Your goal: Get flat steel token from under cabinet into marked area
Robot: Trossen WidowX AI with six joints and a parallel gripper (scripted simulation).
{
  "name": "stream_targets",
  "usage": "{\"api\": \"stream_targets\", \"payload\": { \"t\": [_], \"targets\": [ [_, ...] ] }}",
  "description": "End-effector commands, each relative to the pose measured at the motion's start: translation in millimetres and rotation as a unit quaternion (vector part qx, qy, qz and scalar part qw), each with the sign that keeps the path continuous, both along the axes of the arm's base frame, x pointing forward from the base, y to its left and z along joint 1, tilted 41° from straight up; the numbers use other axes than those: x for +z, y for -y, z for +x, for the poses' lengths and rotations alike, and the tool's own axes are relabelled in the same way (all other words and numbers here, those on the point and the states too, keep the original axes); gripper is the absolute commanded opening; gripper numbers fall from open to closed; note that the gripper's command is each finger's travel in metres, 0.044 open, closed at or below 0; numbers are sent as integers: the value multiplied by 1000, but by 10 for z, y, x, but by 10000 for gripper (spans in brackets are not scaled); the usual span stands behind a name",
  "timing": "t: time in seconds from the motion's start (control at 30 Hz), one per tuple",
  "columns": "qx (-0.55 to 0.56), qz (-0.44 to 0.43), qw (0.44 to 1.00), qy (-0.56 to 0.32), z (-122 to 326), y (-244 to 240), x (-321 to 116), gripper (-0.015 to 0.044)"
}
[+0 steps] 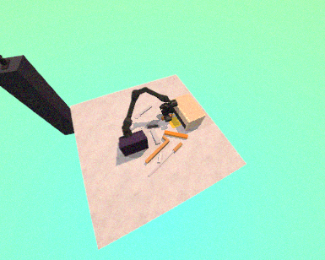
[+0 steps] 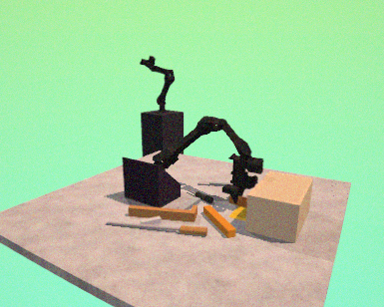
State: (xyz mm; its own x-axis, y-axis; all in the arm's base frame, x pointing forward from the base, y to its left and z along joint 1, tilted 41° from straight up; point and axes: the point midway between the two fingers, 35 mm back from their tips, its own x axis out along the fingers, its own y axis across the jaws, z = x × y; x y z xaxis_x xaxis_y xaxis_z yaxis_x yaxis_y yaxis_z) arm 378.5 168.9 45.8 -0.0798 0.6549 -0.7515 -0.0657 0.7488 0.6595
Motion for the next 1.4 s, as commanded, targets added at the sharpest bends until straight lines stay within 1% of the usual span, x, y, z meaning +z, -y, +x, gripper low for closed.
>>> {"api": "stream_targets", "payload": {
  "t": [0.0, 0.53, 0.93, 1.37],
  "targets": [
    [1, 1, 1000, 2, 52, -6, 3, 0],
    [1, 1, 1000, 2, 135, 54, -75, 0],
    [1, 1, 1000, 2, 143, 152, -164, 0],
    [1, 1, 1000, 2, 98, 156, -164, 0]
  ]
}}
